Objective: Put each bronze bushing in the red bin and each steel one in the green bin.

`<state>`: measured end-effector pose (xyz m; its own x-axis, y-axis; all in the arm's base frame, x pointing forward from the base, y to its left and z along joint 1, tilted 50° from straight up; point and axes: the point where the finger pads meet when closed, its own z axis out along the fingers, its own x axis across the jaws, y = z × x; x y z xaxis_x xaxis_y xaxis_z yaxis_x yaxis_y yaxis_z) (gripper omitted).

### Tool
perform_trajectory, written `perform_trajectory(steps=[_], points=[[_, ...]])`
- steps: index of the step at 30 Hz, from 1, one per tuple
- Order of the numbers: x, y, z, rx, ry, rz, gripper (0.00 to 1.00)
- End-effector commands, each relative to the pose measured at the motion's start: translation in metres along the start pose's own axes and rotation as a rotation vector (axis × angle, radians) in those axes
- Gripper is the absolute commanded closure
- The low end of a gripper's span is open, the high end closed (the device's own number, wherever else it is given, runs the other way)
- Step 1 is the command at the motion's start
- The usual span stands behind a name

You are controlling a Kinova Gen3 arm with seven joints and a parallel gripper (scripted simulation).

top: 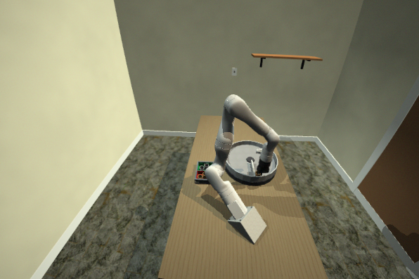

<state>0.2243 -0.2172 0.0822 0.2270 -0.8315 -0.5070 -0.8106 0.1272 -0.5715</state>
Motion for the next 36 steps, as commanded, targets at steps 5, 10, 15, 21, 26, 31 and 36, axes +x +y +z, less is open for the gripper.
perform_trajectory(steps=[5,10,15,21,26,31,36], points=[[0.0,0.0,-0.002,0.0,0.003,0.001,1.0],[0.0,0.0,-0.005,0.0,0.002,0.001,1.0],[0.0,0.0,-0.006,0.0,0.002,0.001,1.0],[0.0,0.0,-0.008,0.0,0.003,0.001,1.0],[0.0,0.0,-0.009,0.0,0.002,0.001,1.0],[0.0,0.0,-0.011,0.0,0.002,0.001,1.0],[0.0,0.0,-0.012,0.0,0.002,0.001,1.0]])
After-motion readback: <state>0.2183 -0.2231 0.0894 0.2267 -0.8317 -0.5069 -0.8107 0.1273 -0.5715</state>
